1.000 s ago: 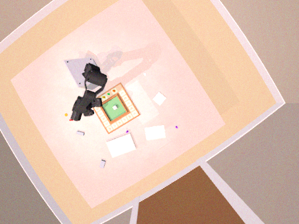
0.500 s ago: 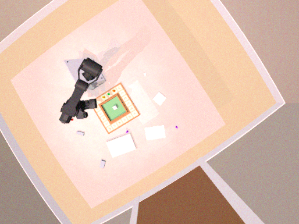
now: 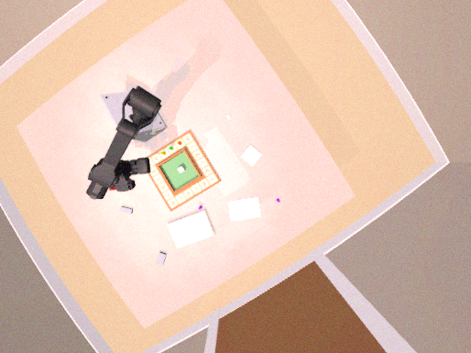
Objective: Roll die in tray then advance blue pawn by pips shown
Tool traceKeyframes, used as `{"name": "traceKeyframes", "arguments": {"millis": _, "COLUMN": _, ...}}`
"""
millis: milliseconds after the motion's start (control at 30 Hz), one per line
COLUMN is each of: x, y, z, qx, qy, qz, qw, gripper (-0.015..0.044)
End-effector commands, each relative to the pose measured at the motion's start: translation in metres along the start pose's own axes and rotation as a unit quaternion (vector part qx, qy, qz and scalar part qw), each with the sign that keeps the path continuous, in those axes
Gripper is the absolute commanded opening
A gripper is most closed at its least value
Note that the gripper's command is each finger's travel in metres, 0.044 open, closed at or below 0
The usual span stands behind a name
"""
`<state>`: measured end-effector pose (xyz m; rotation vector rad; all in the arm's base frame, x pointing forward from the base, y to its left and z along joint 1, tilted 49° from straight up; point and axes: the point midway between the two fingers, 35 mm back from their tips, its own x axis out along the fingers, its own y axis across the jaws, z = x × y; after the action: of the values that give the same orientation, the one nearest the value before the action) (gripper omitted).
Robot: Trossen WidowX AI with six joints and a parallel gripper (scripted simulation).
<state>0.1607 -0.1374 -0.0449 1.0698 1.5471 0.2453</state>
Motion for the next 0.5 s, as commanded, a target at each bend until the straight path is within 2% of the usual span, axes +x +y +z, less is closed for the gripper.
{"name": "traceKeyframes", "arguments": {"millis": 0, "x": 0.009, "y": 0.007, "z": 0.018, "qx": 0.001, "qy": 0.0, "qz": -0.001, "qw": 1.0, "gripper": 0.0}}
{"name": "traceKeyframes", "arguments": {"millis": 467, "x": 0.051, "y": 0.042, "z": 0.087, "qx": -0.002, "qy": -0.003, "qz": 0.002, "qw": 1.0, "gripper": 0.0}}
